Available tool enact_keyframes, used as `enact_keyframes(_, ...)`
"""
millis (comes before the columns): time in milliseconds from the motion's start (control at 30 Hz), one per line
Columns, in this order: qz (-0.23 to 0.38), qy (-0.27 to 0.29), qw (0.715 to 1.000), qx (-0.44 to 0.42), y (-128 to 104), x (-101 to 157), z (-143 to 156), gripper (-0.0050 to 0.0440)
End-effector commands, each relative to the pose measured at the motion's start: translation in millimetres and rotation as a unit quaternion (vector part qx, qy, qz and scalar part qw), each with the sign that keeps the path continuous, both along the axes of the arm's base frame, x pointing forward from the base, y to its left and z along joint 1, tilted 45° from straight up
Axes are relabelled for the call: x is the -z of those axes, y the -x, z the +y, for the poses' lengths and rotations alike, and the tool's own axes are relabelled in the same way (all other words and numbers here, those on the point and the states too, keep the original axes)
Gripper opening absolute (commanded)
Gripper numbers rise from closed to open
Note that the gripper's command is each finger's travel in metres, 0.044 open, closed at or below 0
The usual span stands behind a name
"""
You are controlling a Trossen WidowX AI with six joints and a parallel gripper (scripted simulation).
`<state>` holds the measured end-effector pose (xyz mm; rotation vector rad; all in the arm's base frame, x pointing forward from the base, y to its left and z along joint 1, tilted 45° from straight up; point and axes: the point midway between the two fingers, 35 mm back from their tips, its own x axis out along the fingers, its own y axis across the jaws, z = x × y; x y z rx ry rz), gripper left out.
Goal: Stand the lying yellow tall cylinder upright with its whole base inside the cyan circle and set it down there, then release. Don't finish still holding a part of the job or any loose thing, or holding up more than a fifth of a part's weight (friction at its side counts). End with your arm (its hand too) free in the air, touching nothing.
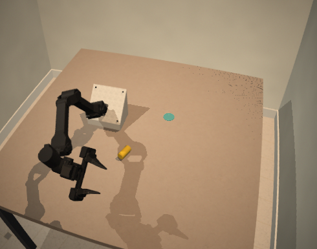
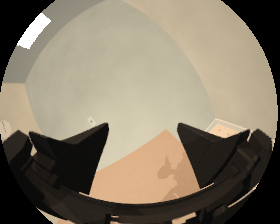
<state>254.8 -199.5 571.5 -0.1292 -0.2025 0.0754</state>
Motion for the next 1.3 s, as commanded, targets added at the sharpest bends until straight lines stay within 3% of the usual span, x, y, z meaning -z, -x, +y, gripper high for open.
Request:
enact_keyframes(0, 0.0, 0.0, 1.0, 0.0, 0, 0, 0, 0.04)
enact_keyframes(533, 0.0, 0.0, 1.0, 0.0, 0, 0, 0, 0.04)
enact_keyframes(633, 0.001, -0.006, 1.0, 0.005, -6, 5, -1, 0.0328)
enact_keyframes(700, 0.005, -0.015, 1.0, 0.015, -17, 15, -1, 0.0314)
enact_keyframes(867, 0.059, -0.04, 0.996, 0.059, -60, 70, 3, 0.0314)
enact_keyframes(1033, 0.168, -0.041, 0.98, 0.103, -95, 146, 16, 0.0314)
enact_keyframes(1100, 0.168, -0.041, 0.98, 0.103, -95, 146, 16, 0.0314)
enact_keyframes(1267, 0.304, 0.009, 0.945, 0.125, -108, 227, 45, 0.0314)
